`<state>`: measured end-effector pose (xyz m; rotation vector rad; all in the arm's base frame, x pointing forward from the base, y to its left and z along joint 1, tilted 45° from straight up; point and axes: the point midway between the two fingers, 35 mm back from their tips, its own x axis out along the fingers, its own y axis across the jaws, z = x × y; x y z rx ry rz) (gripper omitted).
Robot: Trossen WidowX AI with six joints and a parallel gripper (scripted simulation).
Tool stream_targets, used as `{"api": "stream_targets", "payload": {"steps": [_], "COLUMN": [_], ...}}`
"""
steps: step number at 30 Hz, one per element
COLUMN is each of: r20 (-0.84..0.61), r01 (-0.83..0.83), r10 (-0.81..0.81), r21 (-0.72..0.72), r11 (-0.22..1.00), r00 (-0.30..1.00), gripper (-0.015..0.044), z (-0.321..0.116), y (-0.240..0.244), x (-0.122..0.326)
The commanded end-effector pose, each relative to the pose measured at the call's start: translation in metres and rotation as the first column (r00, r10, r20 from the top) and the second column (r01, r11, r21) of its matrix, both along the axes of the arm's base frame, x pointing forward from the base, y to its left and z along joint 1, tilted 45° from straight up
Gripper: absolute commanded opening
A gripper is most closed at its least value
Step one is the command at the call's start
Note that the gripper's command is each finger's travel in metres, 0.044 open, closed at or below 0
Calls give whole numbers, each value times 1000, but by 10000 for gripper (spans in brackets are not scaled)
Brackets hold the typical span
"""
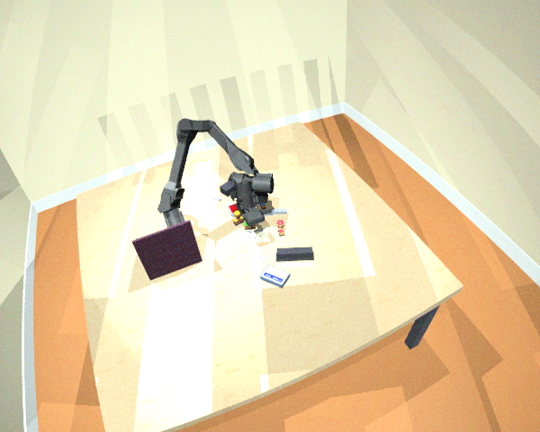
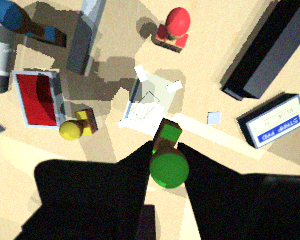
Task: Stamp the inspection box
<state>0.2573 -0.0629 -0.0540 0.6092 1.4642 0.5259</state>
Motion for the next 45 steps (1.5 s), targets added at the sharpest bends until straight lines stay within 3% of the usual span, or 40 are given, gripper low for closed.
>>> {"api": "stream_targets", "payload": {"steps": [1,24,45], "r20": [-1,6,7], "r01": [8,-3,-6], "r10": [-8,3,6], "r21": [-4,47,49], "r11": [1000,999,999], "r00": [1000,1000,1000], "gripper": [0,0,0], "z": [20,130,126], "y": [17,136,146], "x": [13,31,32]}}
